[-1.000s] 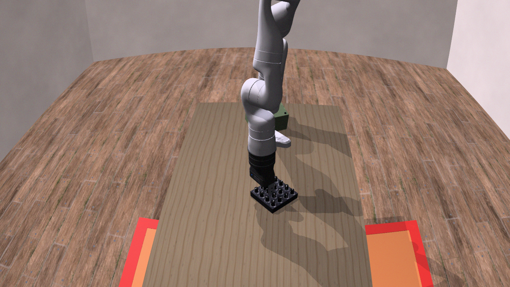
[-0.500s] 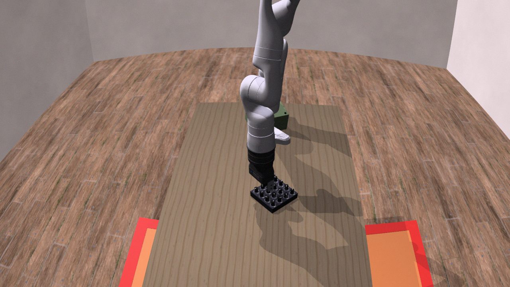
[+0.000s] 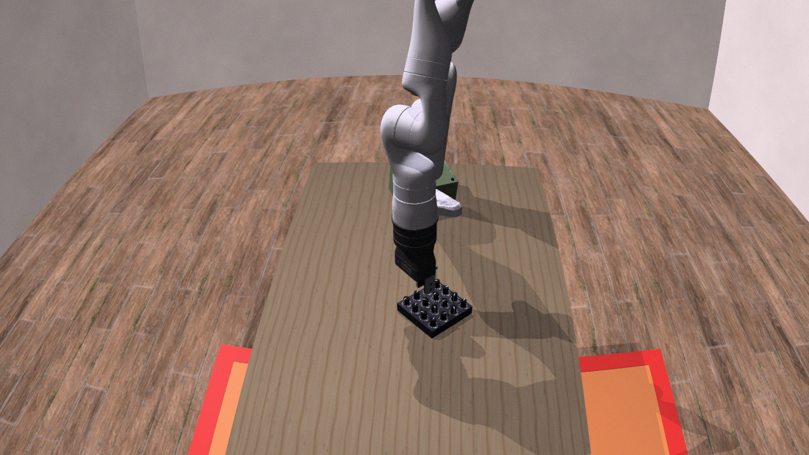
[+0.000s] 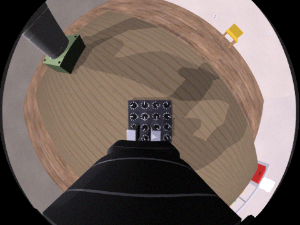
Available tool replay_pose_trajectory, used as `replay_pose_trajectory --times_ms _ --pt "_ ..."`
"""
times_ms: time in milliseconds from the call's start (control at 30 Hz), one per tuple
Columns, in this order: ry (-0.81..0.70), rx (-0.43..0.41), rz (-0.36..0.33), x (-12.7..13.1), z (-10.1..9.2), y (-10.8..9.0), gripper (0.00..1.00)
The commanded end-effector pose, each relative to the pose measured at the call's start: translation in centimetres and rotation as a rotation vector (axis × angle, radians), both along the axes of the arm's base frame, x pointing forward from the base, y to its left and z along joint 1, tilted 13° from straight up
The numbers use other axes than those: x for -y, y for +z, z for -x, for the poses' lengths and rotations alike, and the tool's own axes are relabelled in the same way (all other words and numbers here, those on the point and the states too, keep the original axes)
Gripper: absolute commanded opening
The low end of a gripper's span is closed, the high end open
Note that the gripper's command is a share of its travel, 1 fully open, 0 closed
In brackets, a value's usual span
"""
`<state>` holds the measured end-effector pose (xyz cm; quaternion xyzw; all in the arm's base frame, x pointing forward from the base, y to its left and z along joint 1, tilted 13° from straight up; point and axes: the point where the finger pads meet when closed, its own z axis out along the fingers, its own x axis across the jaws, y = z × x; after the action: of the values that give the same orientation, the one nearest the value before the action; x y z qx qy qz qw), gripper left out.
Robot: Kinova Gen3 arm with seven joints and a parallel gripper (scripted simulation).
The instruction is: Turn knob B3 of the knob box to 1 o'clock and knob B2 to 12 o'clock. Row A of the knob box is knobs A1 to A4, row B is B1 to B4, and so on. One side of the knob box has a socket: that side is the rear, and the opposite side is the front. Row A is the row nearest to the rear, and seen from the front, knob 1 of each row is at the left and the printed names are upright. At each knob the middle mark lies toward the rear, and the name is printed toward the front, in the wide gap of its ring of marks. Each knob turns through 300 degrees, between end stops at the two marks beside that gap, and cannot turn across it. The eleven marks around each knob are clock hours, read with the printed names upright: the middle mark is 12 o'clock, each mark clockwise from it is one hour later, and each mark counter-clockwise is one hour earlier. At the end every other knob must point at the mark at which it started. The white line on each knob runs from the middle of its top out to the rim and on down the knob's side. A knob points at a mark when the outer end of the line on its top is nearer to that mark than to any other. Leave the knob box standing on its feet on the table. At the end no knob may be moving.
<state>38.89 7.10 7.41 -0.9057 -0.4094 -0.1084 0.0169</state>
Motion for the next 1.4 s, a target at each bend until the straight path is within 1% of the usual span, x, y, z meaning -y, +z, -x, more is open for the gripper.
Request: replay_pose_trajectory --times_ms 0,567,933,1167,1367 --pt "0.002 0.006 -0.001 -0.1 -0.1 0.2 0.46" --pt "0.007 0.006 0.0 -0.1 -0.1 0.2 0.46" --pt "0.056 0.006 0.008 0.0 0.2 0.2 0.46" --pt "0.146 0.009 0.024 0.1 0.7 0.0 0.46" --pt "0.267 0.012 0.044 0.2 1.3 -0.1 0.46"
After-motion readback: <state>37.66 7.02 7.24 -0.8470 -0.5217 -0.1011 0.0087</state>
